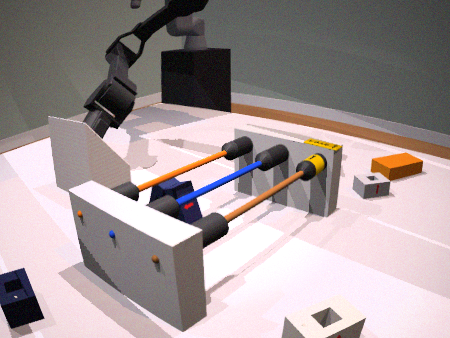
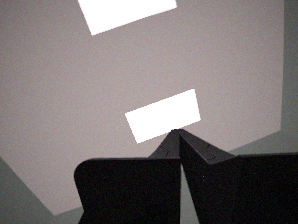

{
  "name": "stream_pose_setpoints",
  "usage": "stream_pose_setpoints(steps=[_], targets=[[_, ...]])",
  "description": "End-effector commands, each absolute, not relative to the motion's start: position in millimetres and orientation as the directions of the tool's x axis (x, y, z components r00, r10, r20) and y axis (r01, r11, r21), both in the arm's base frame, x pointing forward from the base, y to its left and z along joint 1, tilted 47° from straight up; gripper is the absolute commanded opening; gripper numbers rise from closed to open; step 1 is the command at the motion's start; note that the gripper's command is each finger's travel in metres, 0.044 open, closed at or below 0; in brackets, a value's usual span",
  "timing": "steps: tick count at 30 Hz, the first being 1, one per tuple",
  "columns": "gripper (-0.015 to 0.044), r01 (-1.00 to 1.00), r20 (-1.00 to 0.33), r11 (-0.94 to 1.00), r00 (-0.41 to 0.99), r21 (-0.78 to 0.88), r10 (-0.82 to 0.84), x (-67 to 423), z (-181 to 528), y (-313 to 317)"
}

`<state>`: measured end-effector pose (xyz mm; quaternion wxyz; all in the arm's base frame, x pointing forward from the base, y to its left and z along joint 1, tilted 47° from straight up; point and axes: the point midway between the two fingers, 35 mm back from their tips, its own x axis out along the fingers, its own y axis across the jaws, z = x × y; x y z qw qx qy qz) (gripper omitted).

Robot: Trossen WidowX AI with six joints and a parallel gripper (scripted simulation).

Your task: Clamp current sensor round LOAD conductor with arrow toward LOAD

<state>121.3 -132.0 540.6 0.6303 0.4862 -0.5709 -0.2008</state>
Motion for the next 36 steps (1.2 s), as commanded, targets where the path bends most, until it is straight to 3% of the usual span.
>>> stream_pose_setpoints(steps=[1, 5, 10, 17, 22, 29, 36], targets=[[0.0026, -0.291, 0.526, 0.452, 0.276, 0.843, -0.804, 123.7, 539.9, -131.5], [0.0131, -0.078, 0.538, 0.569, 0.450, 0.818, -0.712, 170.4, 521.0, -118.0], [0.0262, 0.144, 0.475, 0.756, 0.698, 0.639, -0.535, 234.1, 476.9, -90.0], [0.0440, 0.163, 0.248, 0.957, 0.943, 0.240, -0.223, 297.4, 389.0, -38.0], [0.0440, 0.008, 0.058, 1.000, 0.998, 0.008, -0.008, 315.4, 325.4, -1.4], [0.0440, -0.006, 0.038, 1.000, 0.999, -0.004, 0.006, 317.4, 321.4, 0.8], [0.0440, -0.284, -0.376, 0.959, 0.890, -0.011, 0.259, 360.4, 260.6, 29.9]])
